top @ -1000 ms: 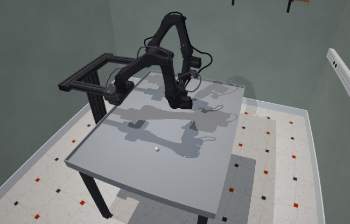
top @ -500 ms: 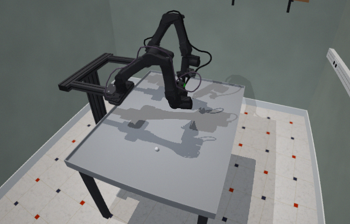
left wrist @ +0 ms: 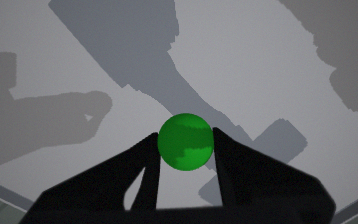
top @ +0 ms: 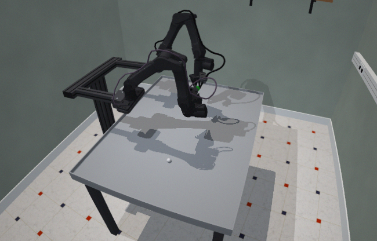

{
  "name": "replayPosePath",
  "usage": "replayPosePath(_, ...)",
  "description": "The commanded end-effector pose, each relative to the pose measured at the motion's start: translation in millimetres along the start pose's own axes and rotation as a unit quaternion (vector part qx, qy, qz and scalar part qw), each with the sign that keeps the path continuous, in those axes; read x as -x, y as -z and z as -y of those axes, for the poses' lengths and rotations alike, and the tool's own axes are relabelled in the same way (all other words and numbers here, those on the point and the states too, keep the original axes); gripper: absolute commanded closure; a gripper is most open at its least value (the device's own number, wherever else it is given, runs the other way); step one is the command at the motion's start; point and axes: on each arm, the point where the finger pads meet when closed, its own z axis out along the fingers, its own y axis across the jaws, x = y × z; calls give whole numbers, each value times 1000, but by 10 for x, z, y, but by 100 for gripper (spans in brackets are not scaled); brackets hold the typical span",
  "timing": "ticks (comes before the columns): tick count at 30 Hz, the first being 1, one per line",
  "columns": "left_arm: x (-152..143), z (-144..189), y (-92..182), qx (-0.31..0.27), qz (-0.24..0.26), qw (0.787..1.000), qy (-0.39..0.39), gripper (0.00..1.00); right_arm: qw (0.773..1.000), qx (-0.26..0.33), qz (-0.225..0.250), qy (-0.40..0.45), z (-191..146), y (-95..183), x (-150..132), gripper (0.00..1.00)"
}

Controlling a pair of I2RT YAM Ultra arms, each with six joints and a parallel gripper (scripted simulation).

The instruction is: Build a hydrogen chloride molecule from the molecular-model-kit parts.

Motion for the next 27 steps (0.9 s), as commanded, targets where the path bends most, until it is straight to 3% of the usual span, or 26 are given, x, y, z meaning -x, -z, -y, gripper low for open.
replayPosePath(1,-120,17,81,21,-23,998,-58,100,1000,8,9,26,110,-43,147,82)
replayPosePath(10,-207,-31,146,44,-45,991,-114,100,1000,8,9,26,110,-43,147,82)
replayPosePath(14,-86,-42,184,44,-25,993,-104,100,1000,8,9,26,110,-43,147,82)
replayPosePath(15,-54,-36,185,42,-18,994,-97,100,1000,8,9,26,110,-43,147,63)
replayPosePath(24,-57,-34,176,38,-17,995,-90,100,1000,8,9,26,110,-43,147,63)
replayPosePath(27,-57,-34,176,38,-17,995,-90,100,1000,-12,-18,-5,192,65,69,63)
